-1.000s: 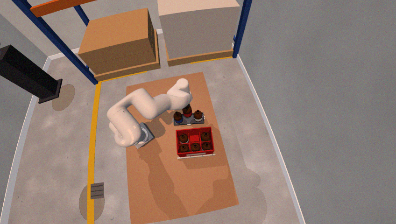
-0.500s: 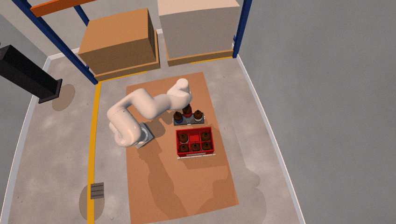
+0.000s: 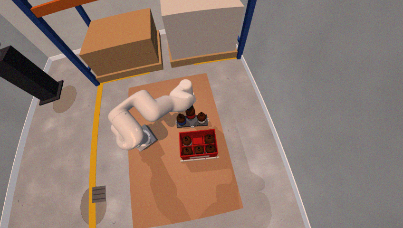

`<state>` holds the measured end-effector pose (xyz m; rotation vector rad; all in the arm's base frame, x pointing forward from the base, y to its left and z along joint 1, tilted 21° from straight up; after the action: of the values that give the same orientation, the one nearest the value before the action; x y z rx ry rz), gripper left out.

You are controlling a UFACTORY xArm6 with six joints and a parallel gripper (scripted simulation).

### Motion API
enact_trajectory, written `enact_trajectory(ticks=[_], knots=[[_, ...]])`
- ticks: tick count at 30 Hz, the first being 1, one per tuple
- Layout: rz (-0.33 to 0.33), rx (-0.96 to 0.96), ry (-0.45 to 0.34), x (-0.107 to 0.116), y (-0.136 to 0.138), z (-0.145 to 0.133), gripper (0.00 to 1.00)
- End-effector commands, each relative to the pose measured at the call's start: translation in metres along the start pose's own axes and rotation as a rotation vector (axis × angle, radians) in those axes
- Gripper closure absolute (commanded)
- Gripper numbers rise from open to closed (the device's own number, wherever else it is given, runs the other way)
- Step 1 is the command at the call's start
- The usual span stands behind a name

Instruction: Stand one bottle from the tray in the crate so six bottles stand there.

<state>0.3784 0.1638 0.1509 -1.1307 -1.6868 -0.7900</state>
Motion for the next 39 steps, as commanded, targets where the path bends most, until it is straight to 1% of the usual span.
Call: enact_trajectory(ticks=[1,21,39], knots=[[-0.004,-0.001,0.001,0.004,0.001,0.000,1.00],[-0.004,-0.001,0.001,0.025,0.001,0.000,1.00],[-0.004,-0.001,0.001,0.036,0.001,0.000,1.00]])
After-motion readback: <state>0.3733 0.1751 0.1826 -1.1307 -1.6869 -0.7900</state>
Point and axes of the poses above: the point where the finger pads meet when closed, its own x axis back along the fingers, its own y axis across the jaws, z = x × y, the point moved 5 cm from there along x, back along the fingers, and after that the axes turned 13 degrees about -x, right-handed, at the moved point
